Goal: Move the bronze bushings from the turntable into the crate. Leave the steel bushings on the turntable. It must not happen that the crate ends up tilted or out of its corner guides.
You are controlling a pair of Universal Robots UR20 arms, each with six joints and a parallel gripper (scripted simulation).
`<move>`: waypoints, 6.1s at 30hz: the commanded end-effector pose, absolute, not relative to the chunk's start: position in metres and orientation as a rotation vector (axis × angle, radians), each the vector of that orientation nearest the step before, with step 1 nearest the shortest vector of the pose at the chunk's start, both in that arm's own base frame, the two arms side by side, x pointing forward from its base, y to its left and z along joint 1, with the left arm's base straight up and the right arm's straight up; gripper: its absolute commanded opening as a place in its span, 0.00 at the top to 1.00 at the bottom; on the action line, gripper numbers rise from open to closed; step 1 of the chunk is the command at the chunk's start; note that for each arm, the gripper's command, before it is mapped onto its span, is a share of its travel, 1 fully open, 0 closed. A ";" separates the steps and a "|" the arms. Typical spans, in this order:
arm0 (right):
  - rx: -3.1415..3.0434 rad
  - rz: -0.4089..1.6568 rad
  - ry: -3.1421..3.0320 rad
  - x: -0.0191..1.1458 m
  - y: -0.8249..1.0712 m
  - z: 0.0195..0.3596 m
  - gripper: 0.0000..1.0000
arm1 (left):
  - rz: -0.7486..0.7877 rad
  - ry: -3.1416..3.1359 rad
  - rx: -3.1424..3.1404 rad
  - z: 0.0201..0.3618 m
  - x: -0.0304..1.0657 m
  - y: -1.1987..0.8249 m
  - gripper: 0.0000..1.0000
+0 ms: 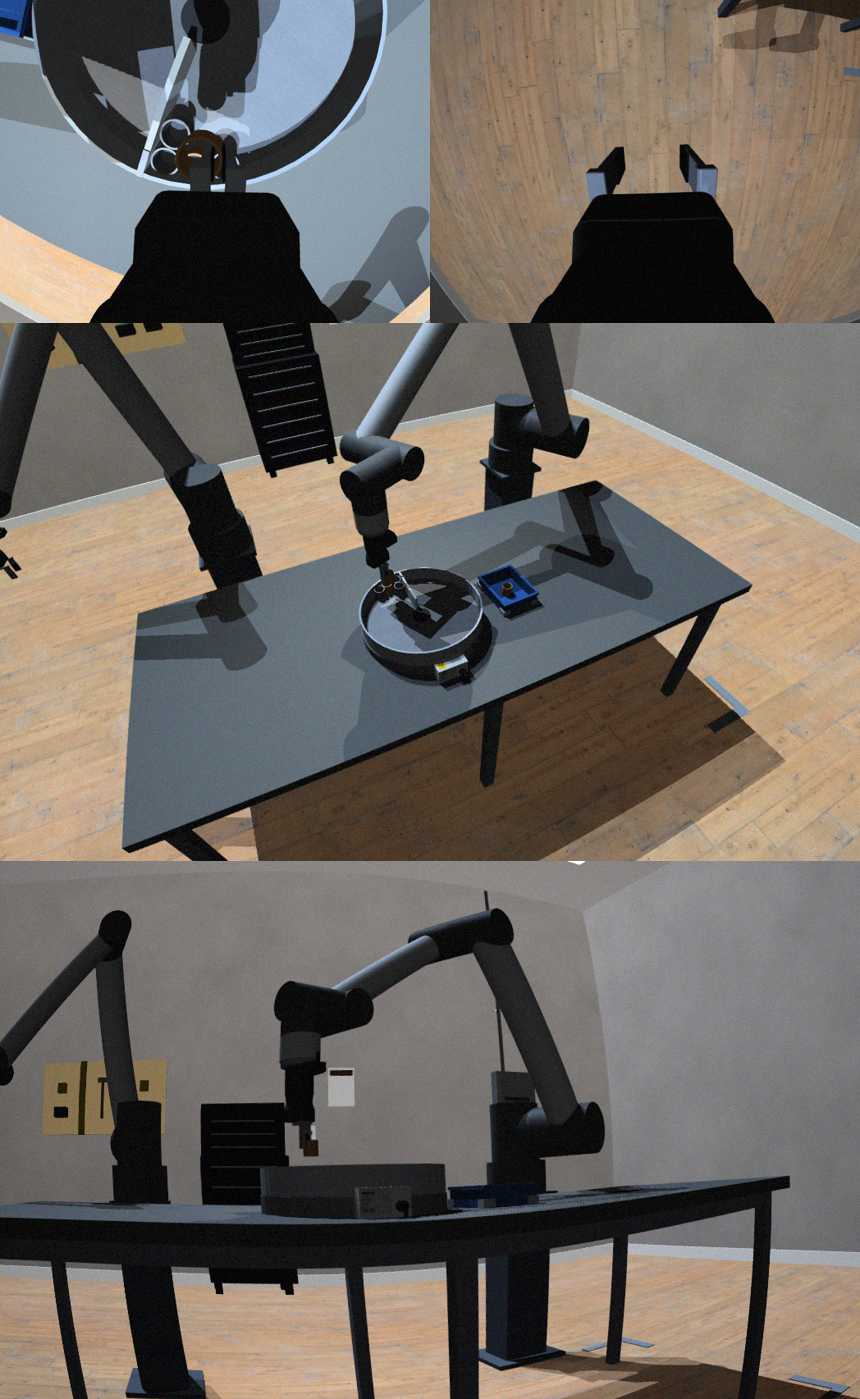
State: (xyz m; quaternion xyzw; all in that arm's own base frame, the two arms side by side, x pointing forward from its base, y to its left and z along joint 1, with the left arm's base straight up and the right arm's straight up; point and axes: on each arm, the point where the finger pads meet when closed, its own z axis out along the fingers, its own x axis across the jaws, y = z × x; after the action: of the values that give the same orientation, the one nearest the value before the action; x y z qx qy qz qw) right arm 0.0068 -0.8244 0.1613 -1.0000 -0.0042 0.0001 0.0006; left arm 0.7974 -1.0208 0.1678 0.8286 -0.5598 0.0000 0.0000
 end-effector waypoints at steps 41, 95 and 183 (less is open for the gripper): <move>-3.141 0.000 -0.013 0.007 -0.825 0.162 0.00 | 0.002 -1.758 2.603 0.170 0.801 -1.004 1.00; -3.141 0.000 -0.013 0.007 -0.825 0.162 0.00 | 0.002 -1.759 2.603 0.170 0.874 -0.617 1.00; -3.141 0.000 -0.013 0.007 -0.825 0.162 0.00 | 0.002 -1.759 2.603 0.091 0.875 -0.611 1.00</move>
State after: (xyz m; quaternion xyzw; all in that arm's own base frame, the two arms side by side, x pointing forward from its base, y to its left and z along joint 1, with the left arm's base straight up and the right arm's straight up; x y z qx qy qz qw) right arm 0.0068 -0.8244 0.1613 -1.0000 -0.0042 0.0001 0.0006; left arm 0.8746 -0.6108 0.0898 0.8286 -0.5598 0.0000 0.0001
